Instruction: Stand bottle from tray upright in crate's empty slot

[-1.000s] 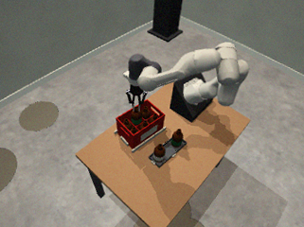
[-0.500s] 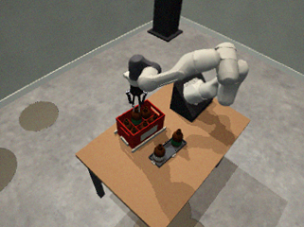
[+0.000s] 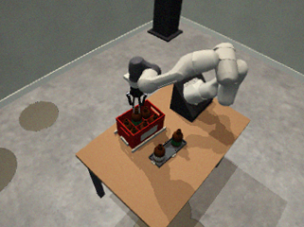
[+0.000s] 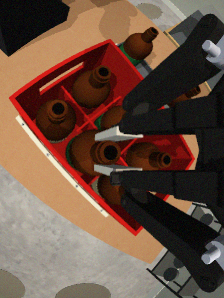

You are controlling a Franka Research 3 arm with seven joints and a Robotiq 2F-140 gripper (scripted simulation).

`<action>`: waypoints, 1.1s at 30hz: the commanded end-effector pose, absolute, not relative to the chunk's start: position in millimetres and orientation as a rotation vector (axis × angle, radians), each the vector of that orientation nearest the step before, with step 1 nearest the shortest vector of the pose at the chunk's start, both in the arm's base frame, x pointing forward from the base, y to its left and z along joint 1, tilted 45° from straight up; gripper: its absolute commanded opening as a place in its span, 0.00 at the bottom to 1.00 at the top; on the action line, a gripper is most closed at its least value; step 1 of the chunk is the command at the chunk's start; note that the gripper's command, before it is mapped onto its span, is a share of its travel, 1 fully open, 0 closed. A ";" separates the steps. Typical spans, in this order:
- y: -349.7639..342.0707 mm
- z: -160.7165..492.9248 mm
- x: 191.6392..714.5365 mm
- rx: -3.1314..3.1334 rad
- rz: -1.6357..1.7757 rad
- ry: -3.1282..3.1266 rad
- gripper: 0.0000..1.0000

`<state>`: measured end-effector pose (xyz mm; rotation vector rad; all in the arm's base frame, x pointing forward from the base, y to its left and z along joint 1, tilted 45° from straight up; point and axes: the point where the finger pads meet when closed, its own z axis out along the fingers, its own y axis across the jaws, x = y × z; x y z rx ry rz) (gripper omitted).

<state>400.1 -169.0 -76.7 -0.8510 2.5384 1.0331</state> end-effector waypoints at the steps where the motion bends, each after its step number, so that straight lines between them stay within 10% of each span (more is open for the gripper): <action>1: -167.1 -80.7 402.6 -0.856 1.020 2.536 0.00; 33: -154.7 -93.4 403.1 -0.856 1.020 2.536 0.00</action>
